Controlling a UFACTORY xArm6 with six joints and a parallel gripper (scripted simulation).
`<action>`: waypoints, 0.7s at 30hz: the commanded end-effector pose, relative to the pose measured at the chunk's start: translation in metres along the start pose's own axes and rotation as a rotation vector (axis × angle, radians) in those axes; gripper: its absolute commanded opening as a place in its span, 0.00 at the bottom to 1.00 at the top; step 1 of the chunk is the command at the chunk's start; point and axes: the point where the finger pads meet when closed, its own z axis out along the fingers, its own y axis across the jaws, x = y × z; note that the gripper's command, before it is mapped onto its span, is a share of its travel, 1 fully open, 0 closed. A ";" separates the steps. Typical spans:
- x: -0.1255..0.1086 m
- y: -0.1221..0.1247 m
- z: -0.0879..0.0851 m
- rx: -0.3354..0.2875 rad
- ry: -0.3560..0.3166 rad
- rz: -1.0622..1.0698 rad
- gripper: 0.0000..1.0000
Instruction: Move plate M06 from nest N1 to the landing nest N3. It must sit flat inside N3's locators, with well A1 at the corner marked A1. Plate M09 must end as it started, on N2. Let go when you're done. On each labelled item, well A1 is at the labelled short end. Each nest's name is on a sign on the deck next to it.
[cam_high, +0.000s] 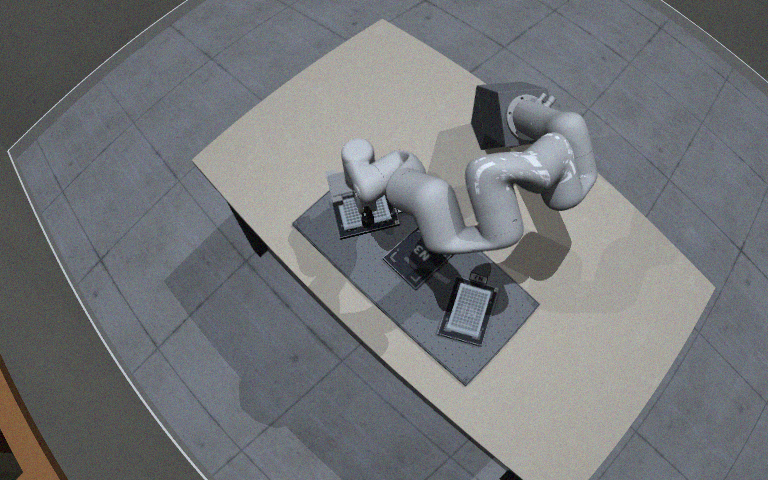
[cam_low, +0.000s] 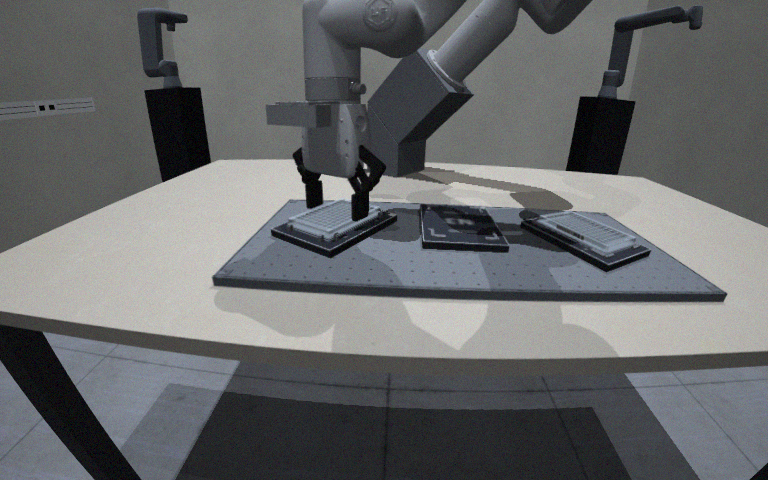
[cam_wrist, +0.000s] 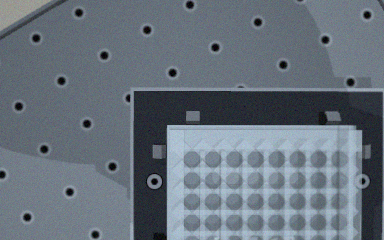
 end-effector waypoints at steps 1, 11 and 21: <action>0.001 0.000 0.001 0.000 0.002 0.000 1.00; 0.001 0.000 0.005 0.000 0.002 0.000 1.00; 0.001 0.000 0.005 0.000 0.003 0.000 1.00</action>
